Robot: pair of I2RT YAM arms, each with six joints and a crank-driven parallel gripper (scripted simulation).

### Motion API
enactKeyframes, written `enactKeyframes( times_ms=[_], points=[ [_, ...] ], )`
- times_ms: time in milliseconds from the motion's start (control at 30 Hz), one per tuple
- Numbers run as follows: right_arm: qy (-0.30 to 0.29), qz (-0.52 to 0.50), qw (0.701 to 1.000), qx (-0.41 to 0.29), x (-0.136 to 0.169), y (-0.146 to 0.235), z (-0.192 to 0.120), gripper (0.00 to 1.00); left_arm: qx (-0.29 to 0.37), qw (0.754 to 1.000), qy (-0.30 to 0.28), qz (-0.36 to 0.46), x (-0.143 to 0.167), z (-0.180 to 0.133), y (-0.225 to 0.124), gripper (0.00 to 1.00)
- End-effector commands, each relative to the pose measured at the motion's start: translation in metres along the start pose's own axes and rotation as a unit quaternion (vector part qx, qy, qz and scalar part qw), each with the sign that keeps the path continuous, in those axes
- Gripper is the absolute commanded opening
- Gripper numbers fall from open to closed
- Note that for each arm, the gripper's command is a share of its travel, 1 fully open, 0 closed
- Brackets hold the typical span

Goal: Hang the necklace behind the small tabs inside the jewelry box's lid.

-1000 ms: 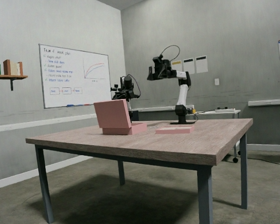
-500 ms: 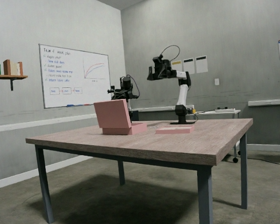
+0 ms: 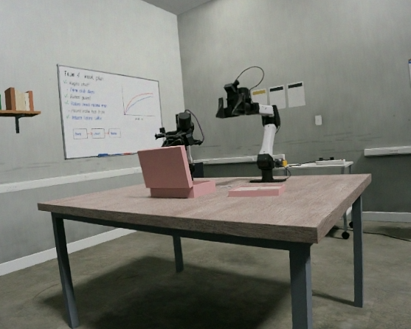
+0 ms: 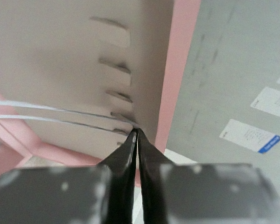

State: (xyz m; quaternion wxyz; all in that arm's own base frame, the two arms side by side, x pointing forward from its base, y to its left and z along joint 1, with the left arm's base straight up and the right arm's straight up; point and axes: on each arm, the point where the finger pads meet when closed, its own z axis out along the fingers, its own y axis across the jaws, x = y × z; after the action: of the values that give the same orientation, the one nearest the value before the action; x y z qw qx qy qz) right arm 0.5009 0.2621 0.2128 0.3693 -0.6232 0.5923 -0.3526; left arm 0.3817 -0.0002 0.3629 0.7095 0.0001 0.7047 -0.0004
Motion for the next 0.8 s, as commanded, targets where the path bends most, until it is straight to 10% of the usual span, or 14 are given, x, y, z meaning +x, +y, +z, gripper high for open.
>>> enactKeyframes(
  times_ms=[0,767],
  points=[
    [-0.008,0.013,1.000,0.021,0.000,-0.023,0.000,0.00,-0.004,1.000,-0.009,-0.001,-0.007,-0.001,0.002,1.00],
    [-0.011,0.028,0.998,0.049,0.001,-0.049,-0.018,0.10,-0.004,1.000,-0.009,-0.001,-0.007,-0.001,0.002,1.00]
  ],
)
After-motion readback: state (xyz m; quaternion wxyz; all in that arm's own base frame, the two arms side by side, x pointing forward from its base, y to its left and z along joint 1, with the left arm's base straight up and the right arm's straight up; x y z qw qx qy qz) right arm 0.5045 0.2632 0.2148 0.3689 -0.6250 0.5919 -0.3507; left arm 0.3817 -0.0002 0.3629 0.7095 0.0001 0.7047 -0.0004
